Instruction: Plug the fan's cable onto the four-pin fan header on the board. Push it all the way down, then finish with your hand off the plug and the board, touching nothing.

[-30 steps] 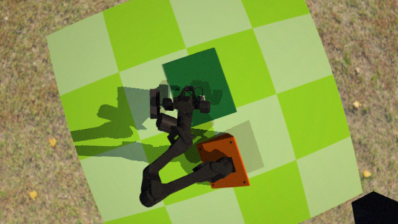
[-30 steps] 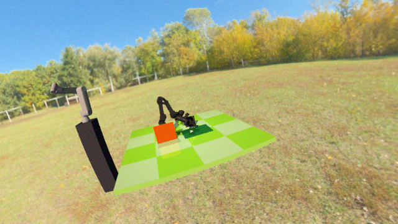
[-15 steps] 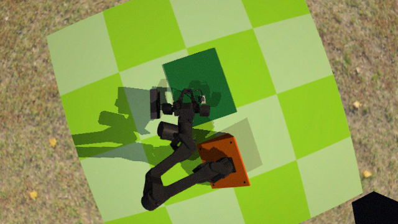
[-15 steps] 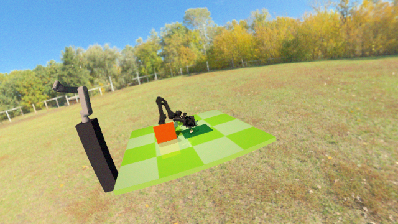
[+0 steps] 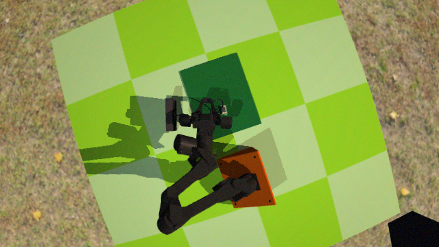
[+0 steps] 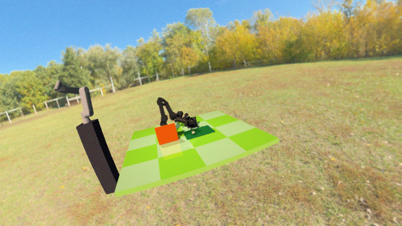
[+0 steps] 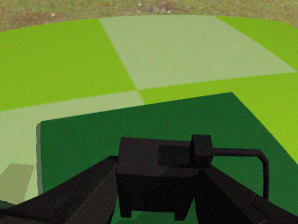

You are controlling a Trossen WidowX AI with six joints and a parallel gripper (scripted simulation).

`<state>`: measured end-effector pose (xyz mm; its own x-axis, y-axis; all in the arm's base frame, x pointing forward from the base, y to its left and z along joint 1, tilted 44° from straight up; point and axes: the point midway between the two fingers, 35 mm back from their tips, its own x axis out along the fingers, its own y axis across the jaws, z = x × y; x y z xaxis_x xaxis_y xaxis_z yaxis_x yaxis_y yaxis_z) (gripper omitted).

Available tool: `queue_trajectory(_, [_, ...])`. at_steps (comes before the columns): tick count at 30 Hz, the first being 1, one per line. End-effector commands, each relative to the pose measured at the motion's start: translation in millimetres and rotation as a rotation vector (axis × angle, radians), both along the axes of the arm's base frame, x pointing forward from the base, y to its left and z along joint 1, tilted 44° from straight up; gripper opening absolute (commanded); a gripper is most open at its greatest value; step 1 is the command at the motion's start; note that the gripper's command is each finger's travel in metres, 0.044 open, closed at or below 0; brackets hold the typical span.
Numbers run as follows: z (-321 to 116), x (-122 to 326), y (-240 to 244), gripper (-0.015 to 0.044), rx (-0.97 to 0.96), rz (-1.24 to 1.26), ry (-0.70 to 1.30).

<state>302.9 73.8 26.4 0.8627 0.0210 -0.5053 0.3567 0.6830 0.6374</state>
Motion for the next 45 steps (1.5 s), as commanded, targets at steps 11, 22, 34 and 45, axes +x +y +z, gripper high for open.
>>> queue_trajectory(11, [3.2, 0.0, -3.2, 0.0000, 0.000, -0.001, 0.000])
queue_trajectory(22, [-0.7, 0.5, 4.9, 0.0000, -0.001, -0.004, 0.004])
queue_trajectory(34, [-7.0, 0.7, 12.9, 0.0000, -0.001, -0.005, 0.004])
queue_trajectory(45, [-13.4, 0.4, 19.1, 0.0000, -0.001, -0.005, 0.005])
